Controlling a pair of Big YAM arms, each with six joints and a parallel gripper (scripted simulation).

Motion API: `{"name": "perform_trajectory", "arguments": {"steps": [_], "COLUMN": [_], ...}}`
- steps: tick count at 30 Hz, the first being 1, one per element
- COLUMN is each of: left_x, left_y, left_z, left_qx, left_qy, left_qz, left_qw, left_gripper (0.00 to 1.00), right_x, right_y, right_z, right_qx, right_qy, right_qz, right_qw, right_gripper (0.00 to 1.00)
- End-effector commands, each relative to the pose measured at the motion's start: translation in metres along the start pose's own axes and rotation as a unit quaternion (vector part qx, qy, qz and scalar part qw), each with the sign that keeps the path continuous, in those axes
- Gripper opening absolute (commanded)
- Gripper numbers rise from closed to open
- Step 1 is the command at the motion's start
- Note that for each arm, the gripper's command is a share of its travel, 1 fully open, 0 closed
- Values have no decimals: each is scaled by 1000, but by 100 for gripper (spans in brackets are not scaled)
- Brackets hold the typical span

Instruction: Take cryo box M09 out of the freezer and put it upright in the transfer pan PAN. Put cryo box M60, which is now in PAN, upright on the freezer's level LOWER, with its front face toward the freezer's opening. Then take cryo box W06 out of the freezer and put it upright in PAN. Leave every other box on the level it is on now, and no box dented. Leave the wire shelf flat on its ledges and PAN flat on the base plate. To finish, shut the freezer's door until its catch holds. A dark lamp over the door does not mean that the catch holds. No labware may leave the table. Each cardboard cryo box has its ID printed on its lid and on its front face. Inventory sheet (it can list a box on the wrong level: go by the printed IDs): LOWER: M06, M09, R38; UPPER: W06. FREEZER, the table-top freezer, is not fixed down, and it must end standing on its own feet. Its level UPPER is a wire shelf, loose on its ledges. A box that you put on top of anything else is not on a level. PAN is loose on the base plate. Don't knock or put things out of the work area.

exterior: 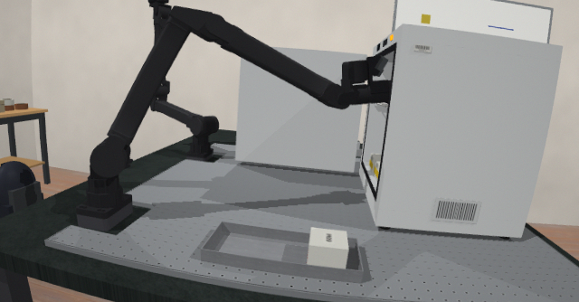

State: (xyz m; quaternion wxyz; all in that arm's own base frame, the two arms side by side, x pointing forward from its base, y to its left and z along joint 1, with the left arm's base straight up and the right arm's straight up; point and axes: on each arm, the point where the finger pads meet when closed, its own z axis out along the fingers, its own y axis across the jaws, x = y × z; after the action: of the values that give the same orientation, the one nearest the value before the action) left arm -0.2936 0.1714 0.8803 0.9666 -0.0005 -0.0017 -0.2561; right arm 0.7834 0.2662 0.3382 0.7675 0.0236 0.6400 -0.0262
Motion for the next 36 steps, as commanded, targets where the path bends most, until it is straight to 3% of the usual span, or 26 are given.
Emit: {"name": "perform_trajectory", "arguments": {"steps": [1, 16, 17, 36], "left_x": [17, 17, 17, 17], "left_y": [0, 0, 0, 0], "left_z": [4, 4, 4, 4], "left_qx": [0, 0, 0, 0], "left_qy": [16, 16, 16, 16], "left_qz": [-6, -6, -6, -6], "left_qw": [1000, 1000, 1000, 1000], "left_gripper": [0, 0, 0, 0], "right_x": [-17, -13, -12, -12], "right_y": [-3, 8, 8, 8], "right_z": [21, 19, 19, 19], "right_qx": [5, -1, -1, -1], "right_qy": [-17, -16, -15, -15], "right_qz": [12, 12, 11, 11], "right_qw": [1000, 1000, 1000, 1000], "right_gripper": [100, 100, 77, 77]}}
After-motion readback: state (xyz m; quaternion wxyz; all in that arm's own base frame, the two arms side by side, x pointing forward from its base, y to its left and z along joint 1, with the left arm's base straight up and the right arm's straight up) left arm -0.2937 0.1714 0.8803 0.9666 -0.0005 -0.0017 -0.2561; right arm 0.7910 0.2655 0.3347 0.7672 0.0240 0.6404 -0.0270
